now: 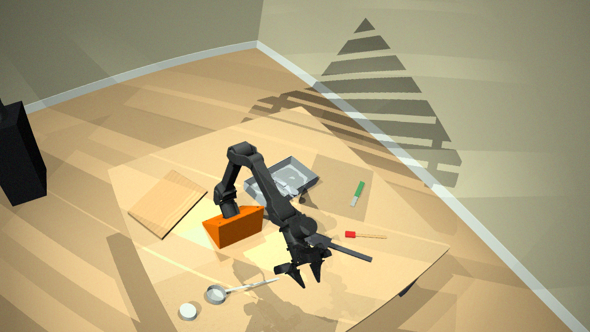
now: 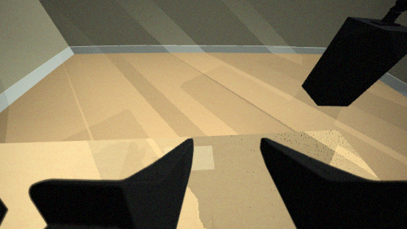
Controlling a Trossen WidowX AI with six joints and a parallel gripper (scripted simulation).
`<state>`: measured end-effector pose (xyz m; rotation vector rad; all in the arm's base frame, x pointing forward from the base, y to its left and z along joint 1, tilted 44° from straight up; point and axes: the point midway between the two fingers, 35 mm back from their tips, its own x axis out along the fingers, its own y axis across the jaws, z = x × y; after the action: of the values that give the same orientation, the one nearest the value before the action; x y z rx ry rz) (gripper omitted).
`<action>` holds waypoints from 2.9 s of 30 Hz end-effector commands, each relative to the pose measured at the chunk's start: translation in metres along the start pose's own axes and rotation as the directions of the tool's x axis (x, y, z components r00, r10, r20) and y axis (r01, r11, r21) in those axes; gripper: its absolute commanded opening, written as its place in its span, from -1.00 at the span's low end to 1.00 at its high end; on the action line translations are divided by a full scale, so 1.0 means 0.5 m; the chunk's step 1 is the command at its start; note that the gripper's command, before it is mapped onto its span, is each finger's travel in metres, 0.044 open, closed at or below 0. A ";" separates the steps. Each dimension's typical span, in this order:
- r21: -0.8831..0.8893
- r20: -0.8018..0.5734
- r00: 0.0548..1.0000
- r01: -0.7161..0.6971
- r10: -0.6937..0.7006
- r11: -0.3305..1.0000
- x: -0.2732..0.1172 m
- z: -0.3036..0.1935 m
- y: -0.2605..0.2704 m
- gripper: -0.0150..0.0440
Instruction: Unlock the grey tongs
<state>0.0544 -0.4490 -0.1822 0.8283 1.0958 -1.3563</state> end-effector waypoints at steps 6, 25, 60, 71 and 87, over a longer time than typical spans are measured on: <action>-0.459 0.031 0.962 -0.227 0.271 0.859 -0.202 -0.010 0.248 0.39; -0.961 -0.275 0.643 -0.184 0.714 -0.205 -0.682 -0.374 0.575 0.39; -0.378 -0.808 0.221 0.516 0.546 -0.769 -0.972 -0.823 0.413 0.39; -0.375 -0.808 0.225 0.517 0.544 -0.770 -0.966 -0.844 0.434 0.39; -0.373 -0.808 0.226 0.518 0.544 -0.770 -0.954 -0.885 0.464 0.39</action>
<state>0.2761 0.1401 0.0988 -0.8646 0.1681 1.1741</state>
